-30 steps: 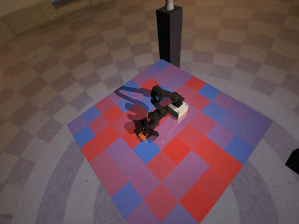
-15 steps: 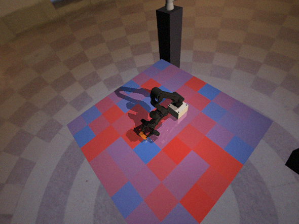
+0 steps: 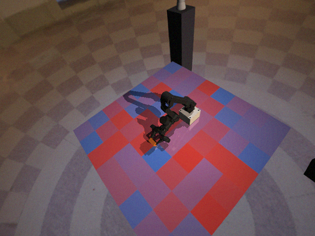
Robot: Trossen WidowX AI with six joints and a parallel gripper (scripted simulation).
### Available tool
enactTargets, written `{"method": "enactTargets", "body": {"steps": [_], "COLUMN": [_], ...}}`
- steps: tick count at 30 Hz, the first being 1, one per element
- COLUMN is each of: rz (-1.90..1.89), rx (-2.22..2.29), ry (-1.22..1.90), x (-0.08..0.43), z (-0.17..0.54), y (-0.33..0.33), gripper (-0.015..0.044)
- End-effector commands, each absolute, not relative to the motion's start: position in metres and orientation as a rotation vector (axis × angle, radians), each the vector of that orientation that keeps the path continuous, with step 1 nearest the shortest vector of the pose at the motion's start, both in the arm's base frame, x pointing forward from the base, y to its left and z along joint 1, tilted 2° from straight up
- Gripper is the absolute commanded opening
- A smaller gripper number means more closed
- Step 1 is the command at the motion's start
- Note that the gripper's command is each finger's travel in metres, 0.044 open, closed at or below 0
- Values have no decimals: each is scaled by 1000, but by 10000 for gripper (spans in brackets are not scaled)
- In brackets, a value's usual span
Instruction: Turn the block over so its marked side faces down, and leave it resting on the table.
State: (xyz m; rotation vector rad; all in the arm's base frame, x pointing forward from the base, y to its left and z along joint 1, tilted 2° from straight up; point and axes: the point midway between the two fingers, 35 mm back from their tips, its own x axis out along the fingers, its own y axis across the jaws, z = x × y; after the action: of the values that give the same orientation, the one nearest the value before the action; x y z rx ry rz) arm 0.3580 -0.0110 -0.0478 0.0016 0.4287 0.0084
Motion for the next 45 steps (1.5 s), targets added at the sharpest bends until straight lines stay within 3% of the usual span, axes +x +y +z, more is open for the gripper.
{"method": "enactTargets", "body": {"steps": [1, 6, 39, 45], "rz": [12, 12, 12, 11], "rx": [5, 5, 5, 5], "ry": [425, 425, 425, 579], "x": [358, 358, 358, 372], "z": [-47, -47, -47, -44], "y": [-11, -11, -11, -12], "gripper": [315, 440, 440, 440]}}
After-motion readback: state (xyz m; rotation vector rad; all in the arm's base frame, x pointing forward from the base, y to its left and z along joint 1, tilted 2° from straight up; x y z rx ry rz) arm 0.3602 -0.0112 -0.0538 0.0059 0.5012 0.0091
